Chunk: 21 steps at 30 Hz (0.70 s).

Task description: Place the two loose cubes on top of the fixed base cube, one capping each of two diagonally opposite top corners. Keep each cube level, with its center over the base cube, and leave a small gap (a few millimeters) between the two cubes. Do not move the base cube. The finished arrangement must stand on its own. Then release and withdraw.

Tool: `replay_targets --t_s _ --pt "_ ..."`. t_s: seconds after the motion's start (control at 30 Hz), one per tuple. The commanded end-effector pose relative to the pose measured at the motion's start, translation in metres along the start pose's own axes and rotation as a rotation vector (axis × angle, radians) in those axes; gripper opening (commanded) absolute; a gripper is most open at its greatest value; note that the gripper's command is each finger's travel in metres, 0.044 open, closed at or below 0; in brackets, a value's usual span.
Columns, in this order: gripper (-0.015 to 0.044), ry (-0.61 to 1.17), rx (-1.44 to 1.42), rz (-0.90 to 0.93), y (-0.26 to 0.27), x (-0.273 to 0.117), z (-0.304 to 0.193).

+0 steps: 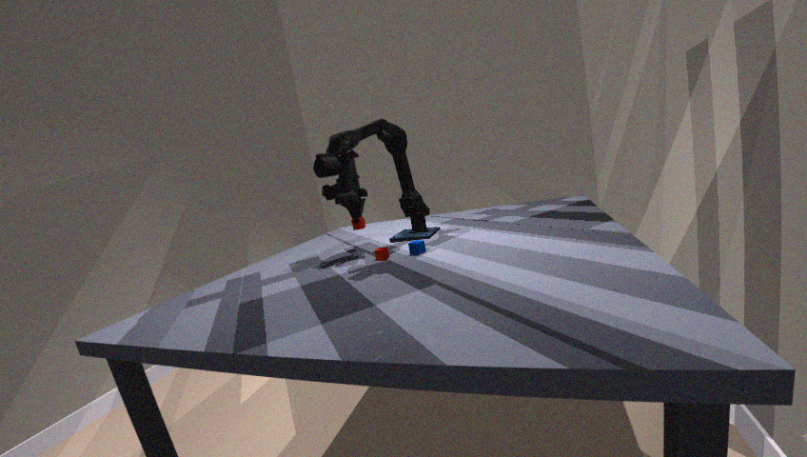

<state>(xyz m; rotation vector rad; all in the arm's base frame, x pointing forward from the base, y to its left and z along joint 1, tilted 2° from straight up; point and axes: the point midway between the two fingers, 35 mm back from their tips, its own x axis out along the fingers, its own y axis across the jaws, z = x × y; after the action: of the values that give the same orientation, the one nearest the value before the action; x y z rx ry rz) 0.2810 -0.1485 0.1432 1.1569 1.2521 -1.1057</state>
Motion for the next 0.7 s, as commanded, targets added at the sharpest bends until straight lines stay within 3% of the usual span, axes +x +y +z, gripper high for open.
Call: replay_targets --t_s 0.0,0.67 --pt "0.0105 0.006 -0.003 -0.001 0.004 0.004 -0.012" --pt "0.0105 0.011 -0.036 0.002 0.03 0.017 -0.072"
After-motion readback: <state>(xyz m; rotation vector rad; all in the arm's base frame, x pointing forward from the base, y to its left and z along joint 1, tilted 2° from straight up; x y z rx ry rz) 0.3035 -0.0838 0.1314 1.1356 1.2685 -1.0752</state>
